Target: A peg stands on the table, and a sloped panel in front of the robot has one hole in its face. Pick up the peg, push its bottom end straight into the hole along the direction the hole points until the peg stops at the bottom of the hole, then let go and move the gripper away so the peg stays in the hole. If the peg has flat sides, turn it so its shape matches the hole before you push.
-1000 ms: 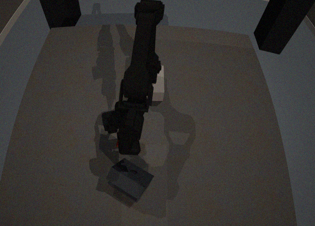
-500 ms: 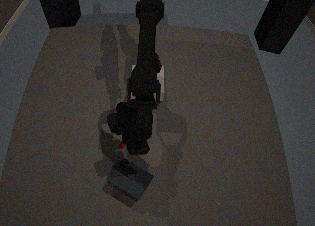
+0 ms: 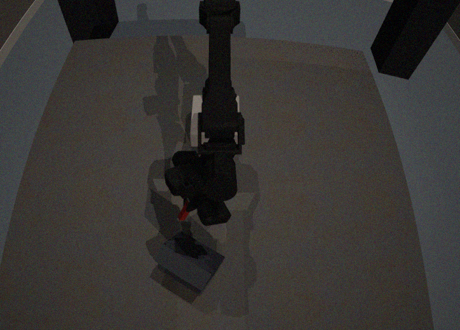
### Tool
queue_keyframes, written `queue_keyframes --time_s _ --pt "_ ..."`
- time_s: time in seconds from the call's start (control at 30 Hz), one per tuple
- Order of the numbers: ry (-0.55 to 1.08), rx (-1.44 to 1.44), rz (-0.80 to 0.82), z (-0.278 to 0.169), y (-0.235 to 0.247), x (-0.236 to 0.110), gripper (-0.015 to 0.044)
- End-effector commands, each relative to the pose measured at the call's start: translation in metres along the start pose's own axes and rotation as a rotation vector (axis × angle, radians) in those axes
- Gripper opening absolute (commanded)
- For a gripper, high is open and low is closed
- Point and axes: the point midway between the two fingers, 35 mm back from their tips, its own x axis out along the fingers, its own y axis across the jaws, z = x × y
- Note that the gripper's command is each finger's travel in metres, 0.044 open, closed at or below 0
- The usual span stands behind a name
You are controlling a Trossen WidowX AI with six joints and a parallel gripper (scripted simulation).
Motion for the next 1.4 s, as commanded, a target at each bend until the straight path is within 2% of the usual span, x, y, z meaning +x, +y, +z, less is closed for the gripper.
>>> queue_keyframes --time_s 0.0,1.37 --pt "-0.017 -0.034 0.012 -0.002 0.001 -0.002 0.0000" --pt "-0.188 -0.334 0.153 -0.031 0.020 -0.024 0.0000"
